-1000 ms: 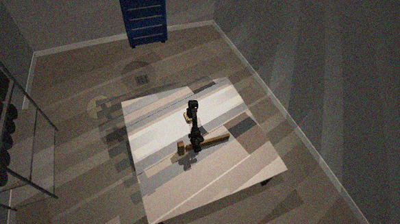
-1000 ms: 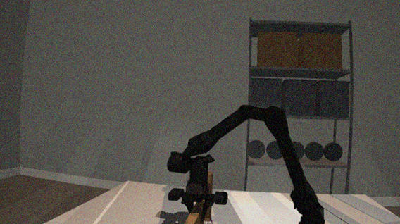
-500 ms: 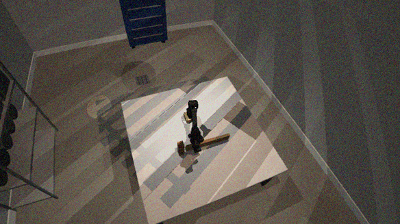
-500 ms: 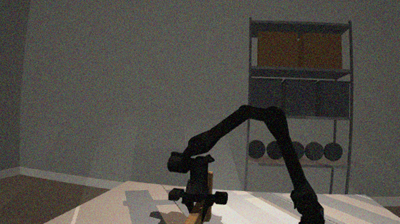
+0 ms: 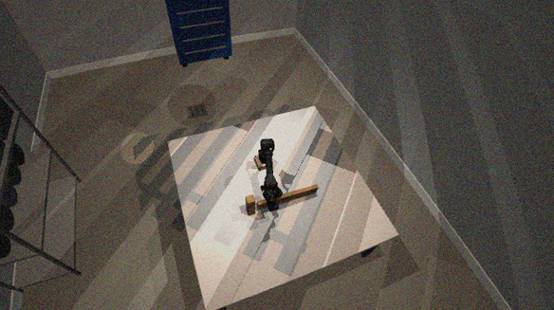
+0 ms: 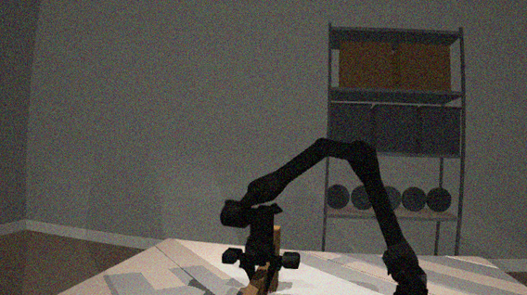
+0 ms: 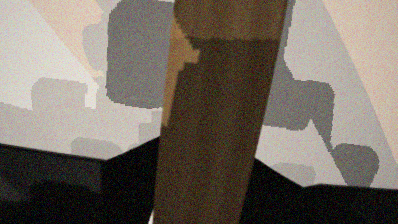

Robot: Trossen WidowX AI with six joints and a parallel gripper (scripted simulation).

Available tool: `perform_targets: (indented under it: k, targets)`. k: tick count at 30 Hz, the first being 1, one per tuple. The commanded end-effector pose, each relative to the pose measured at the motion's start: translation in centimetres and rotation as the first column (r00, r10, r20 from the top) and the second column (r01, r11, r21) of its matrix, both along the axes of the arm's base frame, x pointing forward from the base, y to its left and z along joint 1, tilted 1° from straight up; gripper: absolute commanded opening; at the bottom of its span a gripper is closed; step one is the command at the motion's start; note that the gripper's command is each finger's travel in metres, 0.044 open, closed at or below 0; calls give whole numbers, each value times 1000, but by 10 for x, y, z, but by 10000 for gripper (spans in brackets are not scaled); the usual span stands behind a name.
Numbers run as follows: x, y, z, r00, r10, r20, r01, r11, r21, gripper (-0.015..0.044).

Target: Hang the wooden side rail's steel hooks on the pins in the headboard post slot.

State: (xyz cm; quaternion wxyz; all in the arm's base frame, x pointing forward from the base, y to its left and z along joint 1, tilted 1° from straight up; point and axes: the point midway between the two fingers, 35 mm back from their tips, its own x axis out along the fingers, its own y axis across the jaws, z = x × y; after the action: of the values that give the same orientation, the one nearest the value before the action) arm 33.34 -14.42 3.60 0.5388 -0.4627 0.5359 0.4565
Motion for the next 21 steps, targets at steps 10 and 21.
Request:
perform_targets:
  k: [10, 21]
  targets:
    - [3, -3, 5, 1000, 3, 9, -3, 1000, -7, 0]
    - [2, -4, 3, 1000, 3, 9, -3, 1000, -7, 0]
